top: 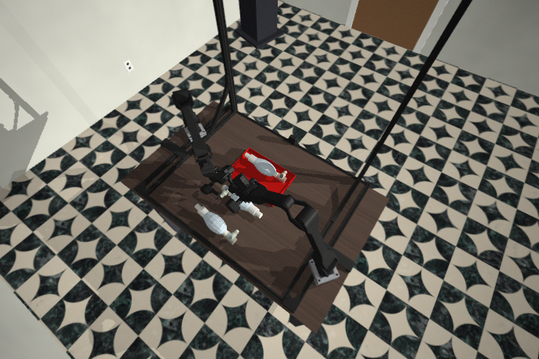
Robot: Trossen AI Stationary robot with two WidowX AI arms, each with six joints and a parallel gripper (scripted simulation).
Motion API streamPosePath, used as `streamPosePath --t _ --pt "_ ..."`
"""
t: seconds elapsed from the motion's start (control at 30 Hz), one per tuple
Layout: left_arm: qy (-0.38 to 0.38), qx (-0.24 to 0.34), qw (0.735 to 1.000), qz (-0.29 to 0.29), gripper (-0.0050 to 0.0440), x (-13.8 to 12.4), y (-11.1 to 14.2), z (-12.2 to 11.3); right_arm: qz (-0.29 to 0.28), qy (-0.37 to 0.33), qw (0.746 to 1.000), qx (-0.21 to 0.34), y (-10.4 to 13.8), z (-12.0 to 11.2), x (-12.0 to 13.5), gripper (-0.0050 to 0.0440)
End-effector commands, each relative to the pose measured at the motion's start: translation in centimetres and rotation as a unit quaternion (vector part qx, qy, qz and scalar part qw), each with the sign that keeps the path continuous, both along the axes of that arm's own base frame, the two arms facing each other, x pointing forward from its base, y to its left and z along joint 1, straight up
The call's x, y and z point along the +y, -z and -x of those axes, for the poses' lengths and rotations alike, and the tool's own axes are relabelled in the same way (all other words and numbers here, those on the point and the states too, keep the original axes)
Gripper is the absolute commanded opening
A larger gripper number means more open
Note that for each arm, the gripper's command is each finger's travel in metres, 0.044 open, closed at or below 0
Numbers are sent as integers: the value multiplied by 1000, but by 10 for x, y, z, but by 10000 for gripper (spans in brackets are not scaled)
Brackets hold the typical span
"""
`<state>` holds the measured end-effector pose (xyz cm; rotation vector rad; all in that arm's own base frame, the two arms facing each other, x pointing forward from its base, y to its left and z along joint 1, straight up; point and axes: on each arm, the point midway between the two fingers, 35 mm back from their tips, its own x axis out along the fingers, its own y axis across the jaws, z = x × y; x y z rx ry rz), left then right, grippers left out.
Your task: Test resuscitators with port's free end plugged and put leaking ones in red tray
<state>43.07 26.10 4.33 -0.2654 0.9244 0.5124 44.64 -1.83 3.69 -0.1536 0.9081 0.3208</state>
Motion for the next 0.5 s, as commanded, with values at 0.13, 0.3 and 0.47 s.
streamPosePath --t 0.13,0.3,0.47 --pt "0 1 1000 0 440 -1 45 1 0 0 1000 4 54 2 0 409" --pt "0 1 1000 0 440 -1 45 1 0 0 1000 4 54 2 0 409" --pt "0 1 1000 0 440 -1 45 1 0 0 1000 4 54 2 0 409"
